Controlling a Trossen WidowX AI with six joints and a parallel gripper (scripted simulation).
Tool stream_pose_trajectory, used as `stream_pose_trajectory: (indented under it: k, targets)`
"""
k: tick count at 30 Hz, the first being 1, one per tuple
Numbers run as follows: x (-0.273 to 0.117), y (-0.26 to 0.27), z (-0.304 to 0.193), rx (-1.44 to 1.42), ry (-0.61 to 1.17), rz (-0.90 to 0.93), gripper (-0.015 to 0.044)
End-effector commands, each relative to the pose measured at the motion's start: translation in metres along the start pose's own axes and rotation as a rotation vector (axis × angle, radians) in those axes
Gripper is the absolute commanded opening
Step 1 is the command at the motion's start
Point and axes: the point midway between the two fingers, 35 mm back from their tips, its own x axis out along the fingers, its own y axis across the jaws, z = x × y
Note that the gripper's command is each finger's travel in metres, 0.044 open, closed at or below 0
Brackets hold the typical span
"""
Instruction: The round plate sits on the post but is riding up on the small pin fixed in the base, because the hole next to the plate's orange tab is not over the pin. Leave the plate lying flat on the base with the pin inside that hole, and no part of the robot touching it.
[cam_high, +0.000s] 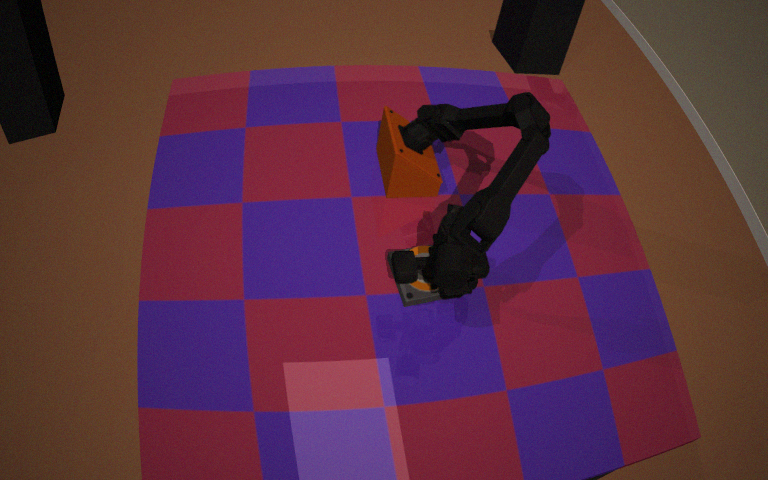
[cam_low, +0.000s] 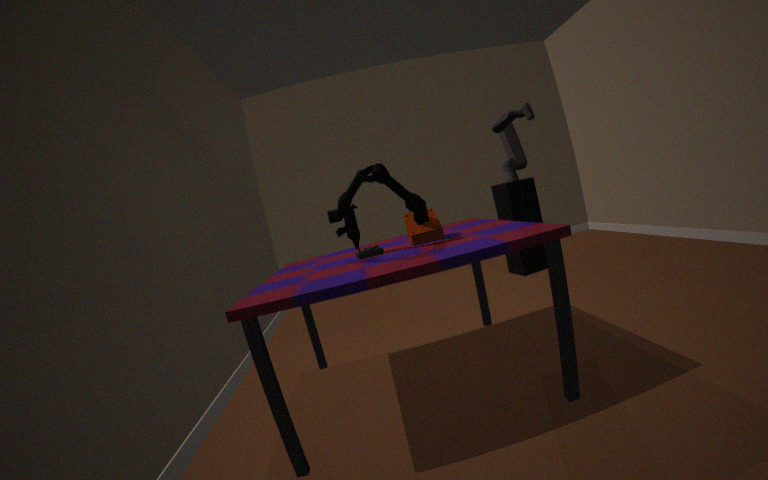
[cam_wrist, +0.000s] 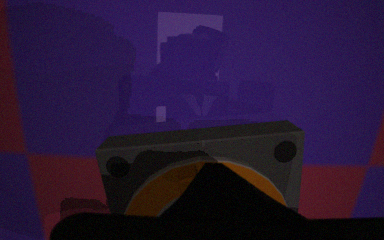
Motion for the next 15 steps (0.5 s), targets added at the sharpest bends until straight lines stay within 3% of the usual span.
stream_pose_trajectory:
  k: [1, 15]
  targets:
    - [0.002, 0.008, -0.003, 0.002, 0.006, 0.011, 0.0]
    - [0.001, 0.022, -0.009, 0.002, 0.007, 0.012, 0.0]
